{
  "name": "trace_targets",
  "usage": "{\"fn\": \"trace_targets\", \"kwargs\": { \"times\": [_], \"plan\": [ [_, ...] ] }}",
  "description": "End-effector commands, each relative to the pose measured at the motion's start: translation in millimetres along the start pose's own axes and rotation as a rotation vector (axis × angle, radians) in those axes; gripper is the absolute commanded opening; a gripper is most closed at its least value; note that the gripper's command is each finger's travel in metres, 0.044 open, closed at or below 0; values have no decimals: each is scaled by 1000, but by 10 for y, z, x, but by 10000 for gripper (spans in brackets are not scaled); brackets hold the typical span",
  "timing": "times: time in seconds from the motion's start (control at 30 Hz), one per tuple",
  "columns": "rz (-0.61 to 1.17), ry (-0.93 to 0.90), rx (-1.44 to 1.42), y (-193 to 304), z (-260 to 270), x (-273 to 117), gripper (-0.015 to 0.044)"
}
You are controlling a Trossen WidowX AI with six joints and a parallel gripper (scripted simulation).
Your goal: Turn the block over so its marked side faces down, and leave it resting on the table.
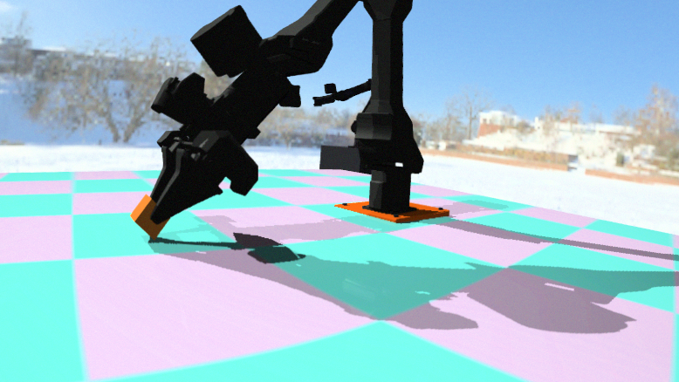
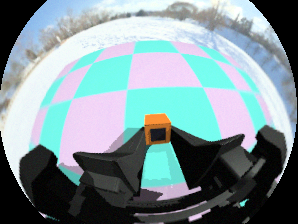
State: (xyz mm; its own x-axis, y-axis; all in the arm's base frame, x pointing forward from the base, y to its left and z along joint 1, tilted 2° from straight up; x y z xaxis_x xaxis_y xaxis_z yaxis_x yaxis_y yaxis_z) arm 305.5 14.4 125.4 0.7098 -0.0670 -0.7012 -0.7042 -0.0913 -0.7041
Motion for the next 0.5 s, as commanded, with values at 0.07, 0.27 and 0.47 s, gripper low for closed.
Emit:
{"fn": "trace_targets", "kwargs": {
  "times": [0.07,0.27,0.47],
  "plan": [
    [-81,15,-8,141,19,48,0],
    [-174,29,-7,269,31,56,0],
    [-266,42,-5,397,38,24,0]
  ]
}}
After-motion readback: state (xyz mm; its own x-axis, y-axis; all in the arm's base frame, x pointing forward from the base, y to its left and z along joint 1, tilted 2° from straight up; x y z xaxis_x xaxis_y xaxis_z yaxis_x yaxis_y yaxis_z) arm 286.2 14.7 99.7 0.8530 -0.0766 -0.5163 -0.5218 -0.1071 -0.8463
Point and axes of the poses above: the point midway between the two fingers, 35 mm back from their tips, its own x axis out along the fingers, its own z axis across the jaws, y = z × x, the point moved 9 cm from there along -x, back along the fingers, and after that the axes turned 8 degrees about -x, right-handed, at the moved point
